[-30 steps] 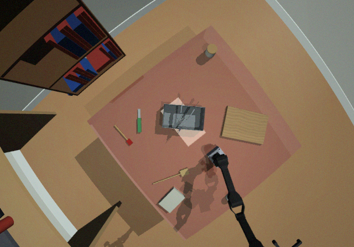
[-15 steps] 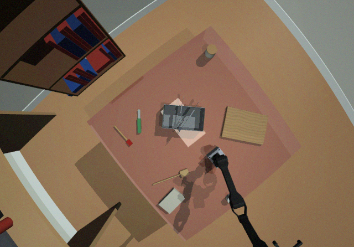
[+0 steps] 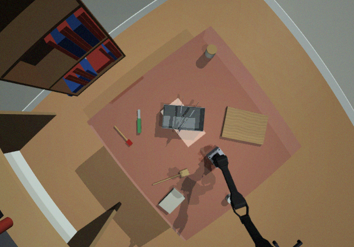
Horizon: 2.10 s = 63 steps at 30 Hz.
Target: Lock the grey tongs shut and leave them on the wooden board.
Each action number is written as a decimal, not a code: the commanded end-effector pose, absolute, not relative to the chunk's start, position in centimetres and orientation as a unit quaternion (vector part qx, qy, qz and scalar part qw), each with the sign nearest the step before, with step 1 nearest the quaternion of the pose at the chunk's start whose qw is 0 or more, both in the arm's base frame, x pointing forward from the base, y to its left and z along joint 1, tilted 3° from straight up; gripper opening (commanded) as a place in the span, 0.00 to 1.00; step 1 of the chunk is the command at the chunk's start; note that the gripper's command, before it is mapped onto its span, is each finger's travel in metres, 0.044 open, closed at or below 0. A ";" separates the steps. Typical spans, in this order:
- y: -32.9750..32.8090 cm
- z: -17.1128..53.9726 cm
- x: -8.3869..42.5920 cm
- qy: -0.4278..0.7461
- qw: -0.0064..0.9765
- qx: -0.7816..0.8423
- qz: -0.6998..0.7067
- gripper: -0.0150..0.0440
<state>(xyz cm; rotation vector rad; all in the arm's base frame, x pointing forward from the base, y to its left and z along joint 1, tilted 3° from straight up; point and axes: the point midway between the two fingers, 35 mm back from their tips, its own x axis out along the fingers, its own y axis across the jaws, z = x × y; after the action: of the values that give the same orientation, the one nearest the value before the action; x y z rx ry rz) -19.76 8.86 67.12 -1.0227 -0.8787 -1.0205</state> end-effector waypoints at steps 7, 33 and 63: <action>6.8 67.8 -15.5 -0.350 0.684 -0.473 -0.430 1.00; -2.6 65.3 4.8 -0.117 0.766 -0.546 -0.318 1.00; -8.2 48.4 30.1 0.178 0.748 -0.639 -0.025 1.00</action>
<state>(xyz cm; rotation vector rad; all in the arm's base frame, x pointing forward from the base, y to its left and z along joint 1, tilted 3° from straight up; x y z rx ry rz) 26.41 -7.77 52.56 -1.3596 0.2788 -0.1863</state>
